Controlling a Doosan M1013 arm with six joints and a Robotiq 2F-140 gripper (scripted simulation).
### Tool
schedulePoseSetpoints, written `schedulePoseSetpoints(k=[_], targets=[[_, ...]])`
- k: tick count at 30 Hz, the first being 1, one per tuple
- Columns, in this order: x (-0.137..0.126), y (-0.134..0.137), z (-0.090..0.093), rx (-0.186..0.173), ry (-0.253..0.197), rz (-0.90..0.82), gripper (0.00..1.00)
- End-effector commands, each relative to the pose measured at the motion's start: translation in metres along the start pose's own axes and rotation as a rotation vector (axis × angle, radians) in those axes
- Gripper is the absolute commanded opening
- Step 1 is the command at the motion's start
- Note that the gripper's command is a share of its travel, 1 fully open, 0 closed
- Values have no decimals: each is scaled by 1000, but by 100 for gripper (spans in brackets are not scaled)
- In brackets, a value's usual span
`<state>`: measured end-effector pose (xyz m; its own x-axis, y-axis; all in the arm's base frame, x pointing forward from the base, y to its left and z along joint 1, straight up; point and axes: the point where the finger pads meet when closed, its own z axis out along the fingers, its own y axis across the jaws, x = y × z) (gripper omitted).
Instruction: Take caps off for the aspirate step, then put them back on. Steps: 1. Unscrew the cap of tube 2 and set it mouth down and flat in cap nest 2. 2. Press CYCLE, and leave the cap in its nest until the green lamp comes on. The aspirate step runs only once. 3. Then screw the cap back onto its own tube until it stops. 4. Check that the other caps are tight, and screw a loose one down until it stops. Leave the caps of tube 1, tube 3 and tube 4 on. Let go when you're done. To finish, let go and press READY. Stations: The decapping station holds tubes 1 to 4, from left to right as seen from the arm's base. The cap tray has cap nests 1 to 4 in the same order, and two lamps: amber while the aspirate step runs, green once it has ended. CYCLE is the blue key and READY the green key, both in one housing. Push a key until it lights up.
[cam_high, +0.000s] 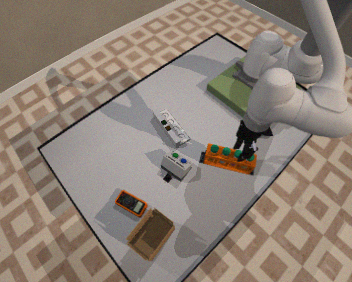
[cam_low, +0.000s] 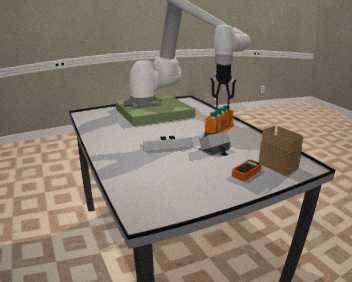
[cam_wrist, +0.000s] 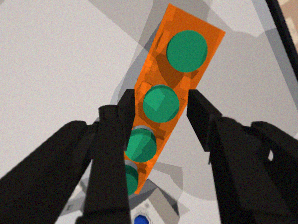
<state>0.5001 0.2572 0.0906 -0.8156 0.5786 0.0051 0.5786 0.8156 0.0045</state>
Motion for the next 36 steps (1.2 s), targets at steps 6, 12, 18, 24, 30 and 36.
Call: schedulePoseSetpoints(k=[6, 12, 18, 24, 30, 36], targets=[[0, 0, -1, 0, -4, 516, 41], [0, 0, -1, -1, -4, 813, 41], [0, 0, -1, -1, -6, 935, 41], [0, 0, -1, -1, -6, 935, 30], [0, 0, -1, -1, -6, 935, 30], [0, 0, -1, -1, -6, 935, 30]])
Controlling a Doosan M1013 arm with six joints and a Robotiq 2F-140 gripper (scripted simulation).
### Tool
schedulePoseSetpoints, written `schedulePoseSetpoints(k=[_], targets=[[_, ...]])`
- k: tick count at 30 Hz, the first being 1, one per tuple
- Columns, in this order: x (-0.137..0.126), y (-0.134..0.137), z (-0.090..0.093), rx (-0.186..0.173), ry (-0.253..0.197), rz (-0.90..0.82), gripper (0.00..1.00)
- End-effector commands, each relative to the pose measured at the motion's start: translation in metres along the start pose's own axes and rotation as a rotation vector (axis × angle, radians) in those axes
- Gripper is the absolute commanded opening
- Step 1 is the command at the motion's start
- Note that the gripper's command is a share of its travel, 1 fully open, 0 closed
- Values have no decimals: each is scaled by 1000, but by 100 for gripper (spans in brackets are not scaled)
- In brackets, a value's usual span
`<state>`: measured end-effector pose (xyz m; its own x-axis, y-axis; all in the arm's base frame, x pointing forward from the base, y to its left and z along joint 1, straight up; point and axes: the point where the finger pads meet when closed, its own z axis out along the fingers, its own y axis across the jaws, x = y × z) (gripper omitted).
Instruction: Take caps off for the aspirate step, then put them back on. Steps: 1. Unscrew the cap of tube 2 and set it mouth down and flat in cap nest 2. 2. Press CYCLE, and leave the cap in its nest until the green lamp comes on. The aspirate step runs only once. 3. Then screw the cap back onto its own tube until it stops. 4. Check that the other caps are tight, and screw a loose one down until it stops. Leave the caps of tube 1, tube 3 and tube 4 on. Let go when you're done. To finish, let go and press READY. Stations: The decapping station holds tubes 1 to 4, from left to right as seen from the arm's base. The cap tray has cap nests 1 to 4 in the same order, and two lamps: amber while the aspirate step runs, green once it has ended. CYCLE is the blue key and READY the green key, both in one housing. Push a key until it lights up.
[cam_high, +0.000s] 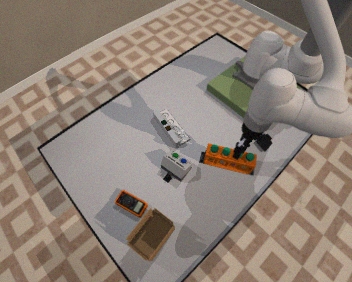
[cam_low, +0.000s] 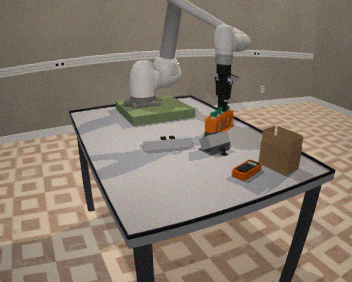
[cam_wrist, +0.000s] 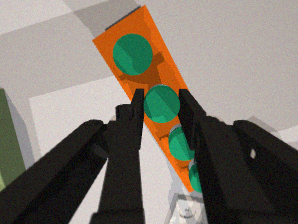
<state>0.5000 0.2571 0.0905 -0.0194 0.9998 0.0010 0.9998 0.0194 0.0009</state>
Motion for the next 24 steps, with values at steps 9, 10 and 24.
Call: schedulePoseSetpoints(k=[9, 10, 24], targets=[[0, 0, -1, -1, 0, -350, 30], [0, 0, -1, -1, 0, -400, 30], [0, 0, -1, -1, 0, -1000, 30]])
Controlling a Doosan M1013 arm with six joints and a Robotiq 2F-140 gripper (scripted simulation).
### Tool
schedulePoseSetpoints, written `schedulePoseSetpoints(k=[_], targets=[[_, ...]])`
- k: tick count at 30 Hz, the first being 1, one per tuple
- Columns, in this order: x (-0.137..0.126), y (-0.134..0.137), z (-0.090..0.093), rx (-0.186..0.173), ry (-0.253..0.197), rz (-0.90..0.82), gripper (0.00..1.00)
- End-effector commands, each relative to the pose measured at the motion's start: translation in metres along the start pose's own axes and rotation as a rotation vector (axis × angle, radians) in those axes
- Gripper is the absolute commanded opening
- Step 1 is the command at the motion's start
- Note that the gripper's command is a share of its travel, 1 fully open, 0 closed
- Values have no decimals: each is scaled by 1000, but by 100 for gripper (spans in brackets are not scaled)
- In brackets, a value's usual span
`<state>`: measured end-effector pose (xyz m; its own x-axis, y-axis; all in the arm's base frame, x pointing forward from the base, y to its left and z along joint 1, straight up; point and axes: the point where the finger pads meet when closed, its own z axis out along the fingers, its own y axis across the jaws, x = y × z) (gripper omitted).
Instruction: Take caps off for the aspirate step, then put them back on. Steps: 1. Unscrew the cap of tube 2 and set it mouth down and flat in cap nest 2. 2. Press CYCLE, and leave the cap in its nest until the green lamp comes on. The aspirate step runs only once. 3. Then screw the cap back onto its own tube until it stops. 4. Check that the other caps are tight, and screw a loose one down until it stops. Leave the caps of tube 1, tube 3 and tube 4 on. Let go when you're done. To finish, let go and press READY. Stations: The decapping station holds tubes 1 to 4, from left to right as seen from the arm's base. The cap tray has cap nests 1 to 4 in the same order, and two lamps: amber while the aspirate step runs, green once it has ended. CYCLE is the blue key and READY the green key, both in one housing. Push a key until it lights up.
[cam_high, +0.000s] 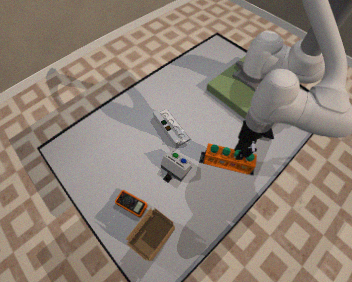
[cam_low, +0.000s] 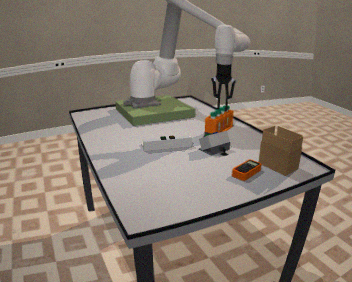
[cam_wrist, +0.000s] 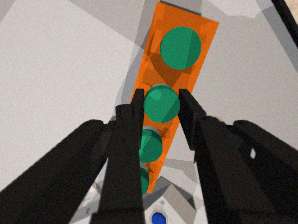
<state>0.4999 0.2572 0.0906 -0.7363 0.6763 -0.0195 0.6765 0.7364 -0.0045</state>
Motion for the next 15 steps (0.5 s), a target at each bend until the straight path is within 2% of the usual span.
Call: schedulePoseSetpoints(k=[1, 7, 8, 15], targets=[[0, 0, -1, -9, 18, -238, 30], [0, 0, -1, -9, 18, -238, 30], [0, 0, -1, -9, 18, -238, 41], [0, 0, -1, -9, 18, -238, 41]])
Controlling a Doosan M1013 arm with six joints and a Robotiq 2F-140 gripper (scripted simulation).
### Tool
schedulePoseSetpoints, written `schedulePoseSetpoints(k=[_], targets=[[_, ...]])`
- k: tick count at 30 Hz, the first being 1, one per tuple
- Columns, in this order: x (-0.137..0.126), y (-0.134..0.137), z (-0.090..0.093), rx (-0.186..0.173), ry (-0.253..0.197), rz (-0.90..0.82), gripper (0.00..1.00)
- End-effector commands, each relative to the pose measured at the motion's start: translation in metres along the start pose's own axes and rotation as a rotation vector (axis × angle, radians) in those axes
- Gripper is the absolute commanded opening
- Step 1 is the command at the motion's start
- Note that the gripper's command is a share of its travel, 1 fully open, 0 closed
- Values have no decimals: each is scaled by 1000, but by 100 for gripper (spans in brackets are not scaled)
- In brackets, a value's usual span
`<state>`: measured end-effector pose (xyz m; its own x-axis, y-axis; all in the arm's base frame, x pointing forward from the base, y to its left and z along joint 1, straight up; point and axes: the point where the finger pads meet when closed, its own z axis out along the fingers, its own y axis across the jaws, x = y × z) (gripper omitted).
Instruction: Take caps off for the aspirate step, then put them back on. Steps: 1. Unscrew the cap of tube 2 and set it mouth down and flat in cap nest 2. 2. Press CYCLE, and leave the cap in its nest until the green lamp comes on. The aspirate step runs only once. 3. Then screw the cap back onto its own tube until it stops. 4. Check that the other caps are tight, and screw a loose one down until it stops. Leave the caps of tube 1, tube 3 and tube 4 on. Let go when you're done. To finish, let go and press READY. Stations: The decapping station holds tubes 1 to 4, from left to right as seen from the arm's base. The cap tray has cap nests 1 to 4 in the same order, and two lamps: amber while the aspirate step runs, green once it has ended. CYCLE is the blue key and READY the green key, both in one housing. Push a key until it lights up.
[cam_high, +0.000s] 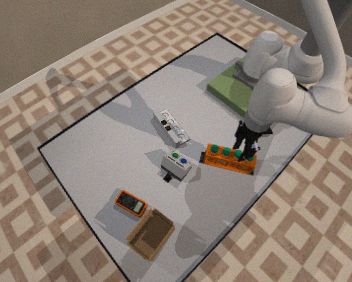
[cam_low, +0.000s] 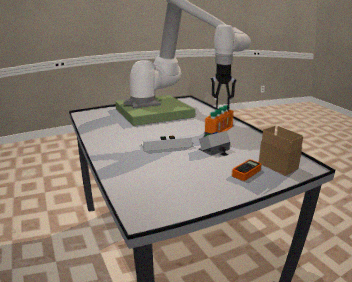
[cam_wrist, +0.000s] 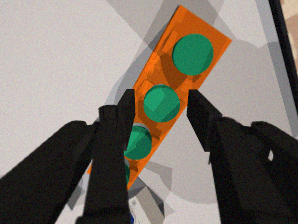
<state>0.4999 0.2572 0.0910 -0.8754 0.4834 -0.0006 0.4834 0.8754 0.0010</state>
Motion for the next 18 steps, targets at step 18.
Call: schedulePoseSetpoints(k=[18], targets=[[0, 0, 0, -2, 2, 720, 41]])
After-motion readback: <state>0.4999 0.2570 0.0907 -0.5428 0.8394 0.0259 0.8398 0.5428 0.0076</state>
